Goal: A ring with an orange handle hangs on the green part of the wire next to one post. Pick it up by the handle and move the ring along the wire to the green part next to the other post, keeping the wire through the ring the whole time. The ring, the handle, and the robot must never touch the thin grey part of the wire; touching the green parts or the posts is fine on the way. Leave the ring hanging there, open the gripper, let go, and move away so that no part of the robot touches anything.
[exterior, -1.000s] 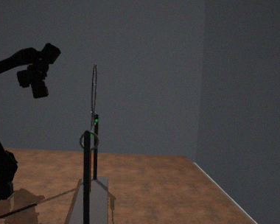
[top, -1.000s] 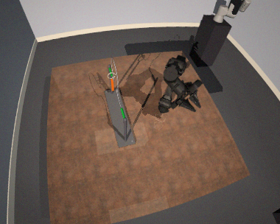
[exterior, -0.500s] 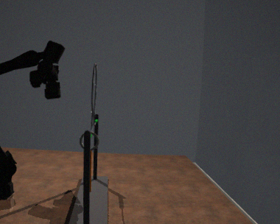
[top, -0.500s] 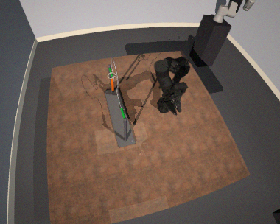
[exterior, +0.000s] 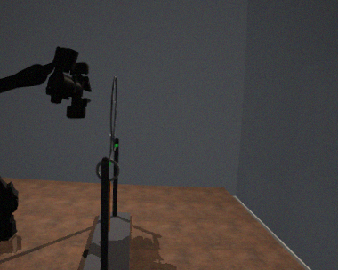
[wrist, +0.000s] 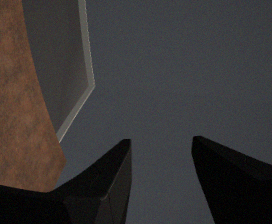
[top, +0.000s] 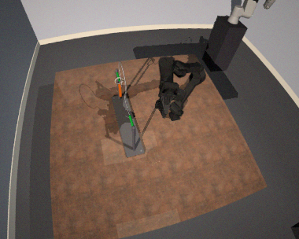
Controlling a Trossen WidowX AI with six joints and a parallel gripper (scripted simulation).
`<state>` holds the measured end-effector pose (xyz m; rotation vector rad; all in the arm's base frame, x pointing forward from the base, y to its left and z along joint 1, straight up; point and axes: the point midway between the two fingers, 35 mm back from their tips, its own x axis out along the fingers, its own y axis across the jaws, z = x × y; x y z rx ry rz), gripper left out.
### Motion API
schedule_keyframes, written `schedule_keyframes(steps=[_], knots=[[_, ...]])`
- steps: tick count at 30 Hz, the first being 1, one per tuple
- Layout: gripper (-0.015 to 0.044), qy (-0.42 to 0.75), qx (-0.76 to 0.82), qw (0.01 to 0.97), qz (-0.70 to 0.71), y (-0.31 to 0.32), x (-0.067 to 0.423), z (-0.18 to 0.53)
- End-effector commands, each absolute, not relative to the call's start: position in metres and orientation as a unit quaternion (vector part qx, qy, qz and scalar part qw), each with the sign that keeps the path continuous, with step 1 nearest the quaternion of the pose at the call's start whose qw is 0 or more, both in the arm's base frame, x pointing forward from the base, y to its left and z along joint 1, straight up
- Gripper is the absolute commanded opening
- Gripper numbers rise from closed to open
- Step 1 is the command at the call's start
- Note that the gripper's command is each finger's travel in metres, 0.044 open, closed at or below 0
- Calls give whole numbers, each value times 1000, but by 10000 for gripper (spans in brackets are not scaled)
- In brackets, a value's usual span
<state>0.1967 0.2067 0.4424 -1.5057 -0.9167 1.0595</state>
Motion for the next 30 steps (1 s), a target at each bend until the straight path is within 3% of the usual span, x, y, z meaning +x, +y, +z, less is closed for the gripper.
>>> schedule_keyframes(steps=[1,17,30], knots=[[160,-353,-633,552,411,193,213,447],[160,-242,-625,698,252,116,274,468],[160,-180,-574,794,85,34,296,491]])
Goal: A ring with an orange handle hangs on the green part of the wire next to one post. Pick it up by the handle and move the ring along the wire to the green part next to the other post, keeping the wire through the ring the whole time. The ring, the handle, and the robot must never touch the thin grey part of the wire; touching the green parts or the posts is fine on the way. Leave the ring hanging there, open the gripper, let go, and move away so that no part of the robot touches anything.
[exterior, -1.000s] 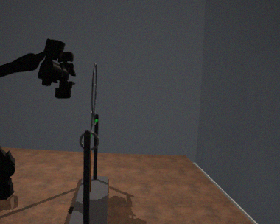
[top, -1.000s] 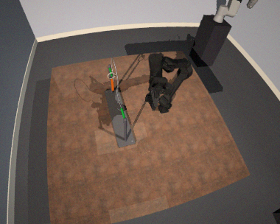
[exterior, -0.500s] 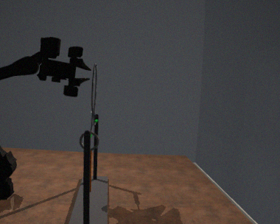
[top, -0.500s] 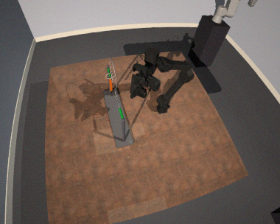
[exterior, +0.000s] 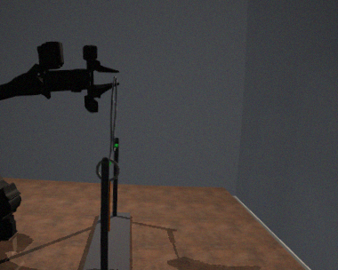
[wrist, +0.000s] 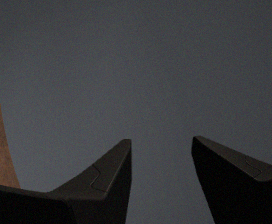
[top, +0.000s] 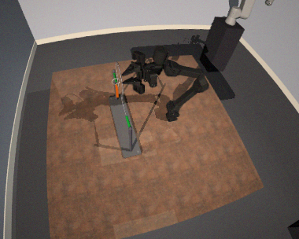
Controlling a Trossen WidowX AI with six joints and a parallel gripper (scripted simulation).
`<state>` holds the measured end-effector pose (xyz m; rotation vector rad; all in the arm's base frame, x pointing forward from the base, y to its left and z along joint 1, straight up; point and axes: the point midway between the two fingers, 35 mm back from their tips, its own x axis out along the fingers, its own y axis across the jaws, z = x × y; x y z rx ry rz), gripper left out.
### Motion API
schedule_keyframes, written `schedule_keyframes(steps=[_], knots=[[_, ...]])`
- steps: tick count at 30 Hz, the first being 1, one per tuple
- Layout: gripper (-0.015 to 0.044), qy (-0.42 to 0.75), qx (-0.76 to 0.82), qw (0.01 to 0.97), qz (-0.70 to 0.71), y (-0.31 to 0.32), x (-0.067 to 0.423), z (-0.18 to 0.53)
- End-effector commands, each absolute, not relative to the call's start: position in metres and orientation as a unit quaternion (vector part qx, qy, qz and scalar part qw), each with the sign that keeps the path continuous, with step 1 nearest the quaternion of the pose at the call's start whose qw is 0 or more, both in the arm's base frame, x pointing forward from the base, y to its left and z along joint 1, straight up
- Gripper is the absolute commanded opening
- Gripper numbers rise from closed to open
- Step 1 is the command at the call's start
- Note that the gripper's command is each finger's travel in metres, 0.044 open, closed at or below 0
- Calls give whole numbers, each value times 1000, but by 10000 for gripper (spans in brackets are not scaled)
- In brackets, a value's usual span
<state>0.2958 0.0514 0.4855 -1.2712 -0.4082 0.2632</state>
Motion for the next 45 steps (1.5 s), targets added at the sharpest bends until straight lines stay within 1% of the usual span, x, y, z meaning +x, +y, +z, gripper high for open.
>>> schedule_keyframes(steps=[1,13,19,27,34,45], knots=[[160,-177,-569,800,72,28,297,493],[160,-154,-506,845,-80,-46,289,510],[160,-100,-504,847,-139,-91,296,494],[160,24,-509,842,-177,-175,318,423],[160,124,-490,840,-198,-249,313,350],[160,102,-431,882,-164,-266,315,287]])
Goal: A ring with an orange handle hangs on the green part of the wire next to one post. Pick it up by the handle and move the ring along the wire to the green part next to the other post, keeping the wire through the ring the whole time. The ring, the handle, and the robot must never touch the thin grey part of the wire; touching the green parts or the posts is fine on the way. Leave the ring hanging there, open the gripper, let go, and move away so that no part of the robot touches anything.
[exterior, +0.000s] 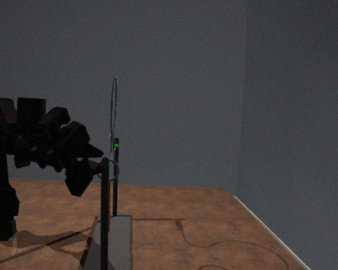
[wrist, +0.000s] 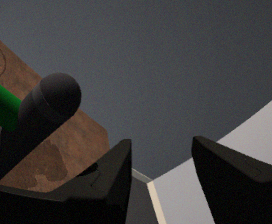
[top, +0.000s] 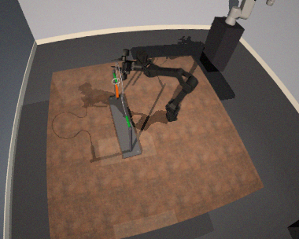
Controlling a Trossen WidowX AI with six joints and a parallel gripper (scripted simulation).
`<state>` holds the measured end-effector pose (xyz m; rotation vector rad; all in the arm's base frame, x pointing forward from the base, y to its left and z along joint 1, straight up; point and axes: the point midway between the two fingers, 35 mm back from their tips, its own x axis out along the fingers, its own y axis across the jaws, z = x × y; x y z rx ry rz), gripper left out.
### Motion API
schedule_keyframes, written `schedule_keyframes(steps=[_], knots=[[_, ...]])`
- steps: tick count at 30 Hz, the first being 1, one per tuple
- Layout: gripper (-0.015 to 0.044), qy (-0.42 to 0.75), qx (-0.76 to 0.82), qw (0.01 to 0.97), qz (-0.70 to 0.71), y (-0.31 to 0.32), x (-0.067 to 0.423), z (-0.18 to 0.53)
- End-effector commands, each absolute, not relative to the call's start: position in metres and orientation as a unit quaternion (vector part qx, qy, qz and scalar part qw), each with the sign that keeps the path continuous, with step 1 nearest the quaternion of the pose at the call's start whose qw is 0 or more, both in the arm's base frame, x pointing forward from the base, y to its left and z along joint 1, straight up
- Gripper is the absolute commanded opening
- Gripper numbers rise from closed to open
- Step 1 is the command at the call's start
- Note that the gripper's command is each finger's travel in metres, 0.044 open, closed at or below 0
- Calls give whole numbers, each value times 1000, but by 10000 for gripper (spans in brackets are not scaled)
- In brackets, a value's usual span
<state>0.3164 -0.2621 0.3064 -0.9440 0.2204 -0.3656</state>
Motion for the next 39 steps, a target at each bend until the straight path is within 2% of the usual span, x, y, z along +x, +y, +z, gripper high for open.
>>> schedule_keyframes(steps=[1,13,25,32,39], knots=[[160,99,-424,886,-160,-267,315,280],[160,64,-313,943,-98,-261,294,188],[160,28,-121,992,3,-189,233,96],[160,23,-78,996,25,-168,220,87],[160,8,-36,999,24,-169,253,117]])
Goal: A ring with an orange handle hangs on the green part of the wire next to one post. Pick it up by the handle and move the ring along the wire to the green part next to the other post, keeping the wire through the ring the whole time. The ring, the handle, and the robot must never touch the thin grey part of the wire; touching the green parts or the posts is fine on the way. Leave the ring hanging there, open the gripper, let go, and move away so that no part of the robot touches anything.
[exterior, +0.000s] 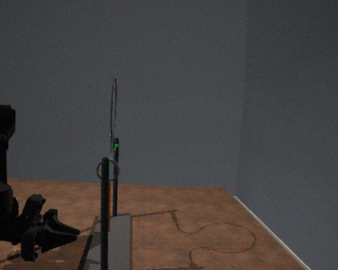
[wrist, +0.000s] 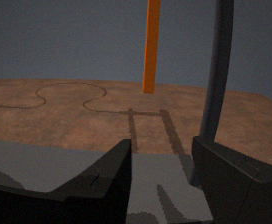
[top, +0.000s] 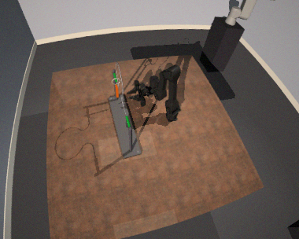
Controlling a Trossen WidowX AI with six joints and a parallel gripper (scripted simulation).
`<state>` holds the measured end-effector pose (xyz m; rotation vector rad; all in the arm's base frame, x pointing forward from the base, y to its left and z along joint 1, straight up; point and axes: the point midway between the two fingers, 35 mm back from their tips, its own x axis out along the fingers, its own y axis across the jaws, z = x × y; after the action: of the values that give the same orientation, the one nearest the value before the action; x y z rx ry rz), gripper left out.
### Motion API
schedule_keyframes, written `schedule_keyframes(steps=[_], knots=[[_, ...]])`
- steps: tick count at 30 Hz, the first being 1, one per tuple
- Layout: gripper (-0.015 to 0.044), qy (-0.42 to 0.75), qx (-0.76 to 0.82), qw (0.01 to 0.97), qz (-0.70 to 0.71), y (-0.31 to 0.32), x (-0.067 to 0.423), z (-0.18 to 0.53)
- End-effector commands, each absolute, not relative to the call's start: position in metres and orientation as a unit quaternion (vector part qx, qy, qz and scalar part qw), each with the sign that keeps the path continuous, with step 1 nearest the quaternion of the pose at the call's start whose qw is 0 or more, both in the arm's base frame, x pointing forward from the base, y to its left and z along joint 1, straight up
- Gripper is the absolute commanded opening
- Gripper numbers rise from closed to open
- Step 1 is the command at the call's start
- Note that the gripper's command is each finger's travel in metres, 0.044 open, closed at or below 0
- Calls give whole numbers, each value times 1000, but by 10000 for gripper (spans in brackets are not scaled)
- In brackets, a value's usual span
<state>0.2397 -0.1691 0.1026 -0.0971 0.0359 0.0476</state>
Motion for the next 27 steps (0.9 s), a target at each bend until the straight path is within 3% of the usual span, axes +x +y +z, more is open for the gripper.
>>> schedule_keyframes(steps=[1,27], knots=[[160,5,-29,999,25,-168,258,123],[160,-6,-8,1000,26,-167,297,138]])
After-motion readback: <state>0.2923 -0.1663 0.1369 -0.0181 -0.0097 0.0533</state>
